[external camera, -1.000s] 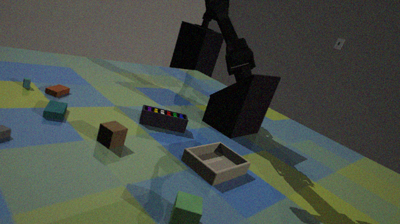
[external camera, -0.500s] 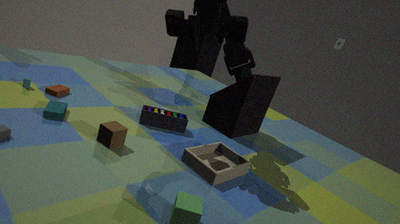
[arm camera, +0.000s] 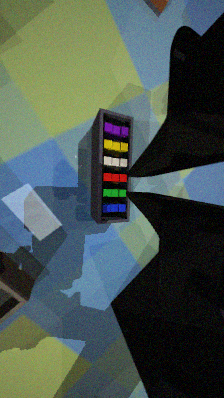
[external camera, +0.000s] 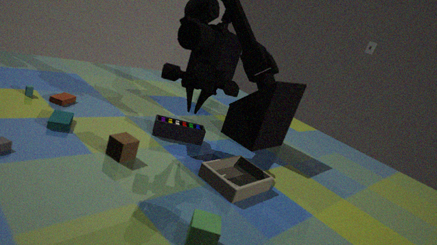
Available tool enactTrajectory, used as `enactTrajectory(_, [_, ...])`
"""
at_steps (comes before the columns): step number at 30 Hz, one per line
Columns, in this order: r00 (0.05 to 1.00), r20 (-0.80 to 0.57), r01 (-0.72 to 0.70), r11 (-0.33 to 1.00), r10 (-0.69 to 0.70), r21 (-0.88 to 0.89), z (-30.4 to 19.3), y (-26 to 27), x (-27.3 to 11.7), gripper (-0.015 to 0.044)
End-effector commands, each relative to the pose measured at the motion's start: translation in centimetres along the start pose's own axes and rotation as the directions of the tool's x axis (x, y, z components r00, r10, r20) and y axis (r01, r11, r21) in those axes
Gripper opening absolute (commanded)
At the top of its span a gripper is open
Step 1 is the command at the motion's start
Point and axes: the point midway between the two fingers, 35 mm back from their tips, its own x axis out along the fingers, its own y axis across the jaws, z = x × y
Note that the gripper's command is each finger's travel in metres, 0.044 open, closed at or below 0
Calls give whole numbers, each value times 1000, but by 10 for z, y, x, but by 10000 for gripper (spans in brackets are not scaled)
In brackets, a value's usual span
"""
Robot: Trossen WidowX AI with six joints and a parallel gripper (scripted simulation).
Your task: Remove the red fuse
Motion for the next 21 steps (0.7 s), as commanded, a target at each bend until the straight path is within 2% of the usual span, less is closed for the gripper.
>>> enactTrajectory(1, [1000,-14,10,1000,-10,-18,-1,-4,0,66])
enactTrajectory(21, [1000,-14,10,1000,-11,-18,1,-6,17,66])
